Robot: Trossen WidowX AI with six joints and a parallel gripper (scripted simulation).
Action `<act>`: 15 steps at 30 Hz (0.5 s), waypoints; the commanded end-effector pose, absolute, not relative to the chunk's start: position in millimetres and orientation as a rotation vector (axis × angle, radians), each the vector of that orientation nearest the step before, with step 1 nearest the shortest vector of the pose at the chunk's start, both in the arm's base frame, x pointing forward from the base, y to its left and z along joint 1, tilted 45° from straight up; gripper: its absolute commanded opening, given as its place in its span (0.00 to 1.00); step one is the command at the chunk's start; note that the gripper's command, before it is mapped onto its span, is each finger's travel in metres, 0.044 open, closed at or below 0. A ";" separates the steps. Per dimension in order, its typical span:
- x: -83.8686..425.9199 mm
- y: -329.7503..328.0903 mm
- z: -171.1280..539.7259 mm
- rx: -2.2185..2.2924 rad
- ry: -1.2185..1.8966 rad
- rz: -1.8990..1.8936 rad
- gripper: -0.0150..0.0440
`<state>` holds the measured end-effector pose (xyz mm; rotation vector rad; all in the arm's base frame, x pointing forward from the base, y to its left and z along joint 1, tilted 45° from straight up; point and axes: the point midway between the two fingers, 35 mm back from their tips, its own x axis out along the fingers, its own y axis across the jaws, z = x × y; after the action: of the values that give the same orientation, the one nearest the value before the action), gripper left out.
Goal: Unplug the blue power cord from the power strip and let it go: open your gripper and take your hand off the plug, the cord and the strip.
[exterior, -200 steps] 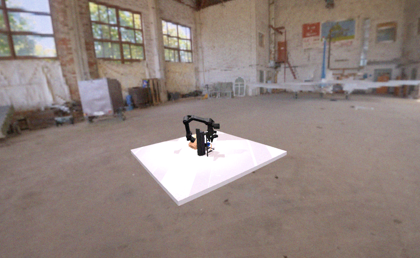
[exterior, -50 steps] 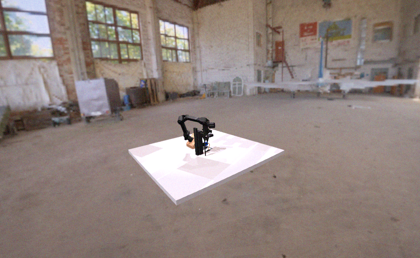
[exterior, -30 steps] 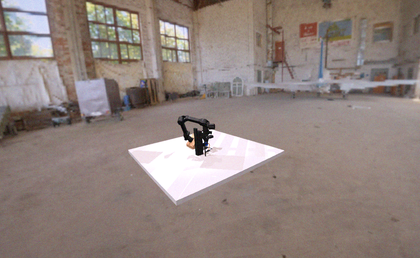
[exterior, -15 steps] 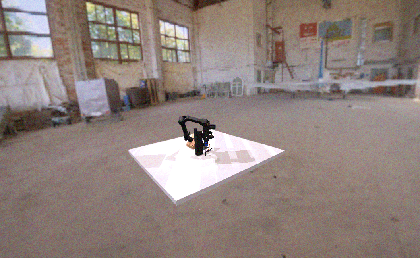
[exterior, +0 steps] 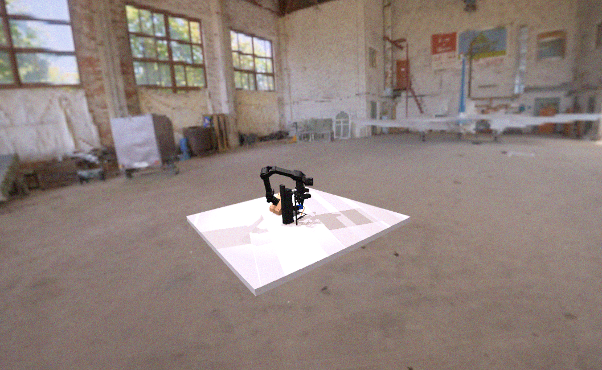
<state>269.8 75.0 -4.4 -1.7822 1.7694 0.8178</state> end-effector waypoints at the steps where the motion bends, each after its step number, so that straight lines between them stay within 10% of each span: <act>1: 269.8 73.5 -3.4 -1.784 1.765 0.815 0.52; 11: 269.9 92.5 -14.7 -1.783 1.762 0.817 0.97; 15: 266.1 123.6 -35.0 -1.781 1.761 0.817 1.00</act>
<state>270.4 103.7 -23.6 -1.7752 1.7664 0.8132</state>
